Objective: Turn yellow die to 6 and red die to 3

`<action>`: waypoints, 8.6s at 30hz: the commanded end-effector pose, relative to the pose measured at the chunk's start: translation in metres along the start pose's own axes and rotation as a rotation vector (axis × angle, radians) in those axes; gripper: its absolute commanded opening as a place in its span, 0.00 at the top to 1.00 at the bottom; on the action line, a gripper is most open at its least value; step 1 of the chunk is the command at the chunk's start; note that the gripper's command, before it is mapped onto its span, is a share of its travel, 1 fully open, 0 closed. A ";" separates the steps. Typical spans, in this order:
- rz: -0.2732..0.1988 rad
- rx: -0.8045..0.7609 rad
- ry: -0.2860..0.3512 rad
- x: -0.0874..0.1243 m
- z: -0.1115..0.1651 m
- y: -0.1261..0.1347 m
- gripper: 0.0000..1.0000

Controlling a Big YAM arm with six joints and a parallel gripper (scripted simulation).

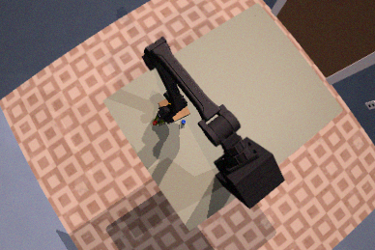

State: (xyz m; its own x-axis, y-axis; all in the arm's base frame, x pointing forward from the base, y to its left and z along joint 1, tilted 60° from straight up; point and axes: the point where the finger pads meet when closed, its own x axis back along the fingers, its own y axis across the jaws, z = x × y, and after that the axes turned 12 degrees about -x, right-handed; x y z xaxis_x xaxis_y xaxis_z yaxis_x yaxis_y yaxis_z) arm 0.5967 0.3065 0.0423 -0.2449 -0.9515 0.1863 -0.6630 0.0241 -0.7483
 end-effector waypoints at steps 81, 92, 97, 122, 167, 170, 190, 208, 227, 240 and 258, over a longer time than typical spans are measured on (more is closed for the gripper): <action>-0.009 -0.018 0.005 0.000 0.013 0.007 0.85; -0.009 -0.018 0.005 0.000 0.013 0.007 0.85; -0.009 -0.018 0.005 0.000 0.013 0.007 0.85; -0.010 -0.019 0.005 0.000 0.013 0.007 0.85; -0.009 -0.019 0.005 0.000 0.013 0.007 0.85; -0.009 -0.019 0.005 0.000 0.013 0.007 0.85; -0.009 -0.018 0.005 0.000 0.013 0.007 0.85; -0.009 -0.018 0.005 0.000 0.013 0.007 0.81; -0.008 -0.018 0.006 0.000 0.013 0.007 0.66; -0.008 -0.018 0.006 0.000 0.013 0.007 0.66; -0.008 -0.018 0.006 0.000 0.013 0.007 0.66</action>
State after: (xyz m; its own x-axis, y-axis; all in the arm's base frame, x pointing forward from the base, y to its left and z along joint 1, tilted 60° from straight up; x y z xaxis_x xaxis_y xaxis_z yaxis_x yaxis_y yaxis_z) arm 0.5999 0.3068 0.0381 -0.2443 -0.9510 0.1893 -0.6676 0.0234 -0.7442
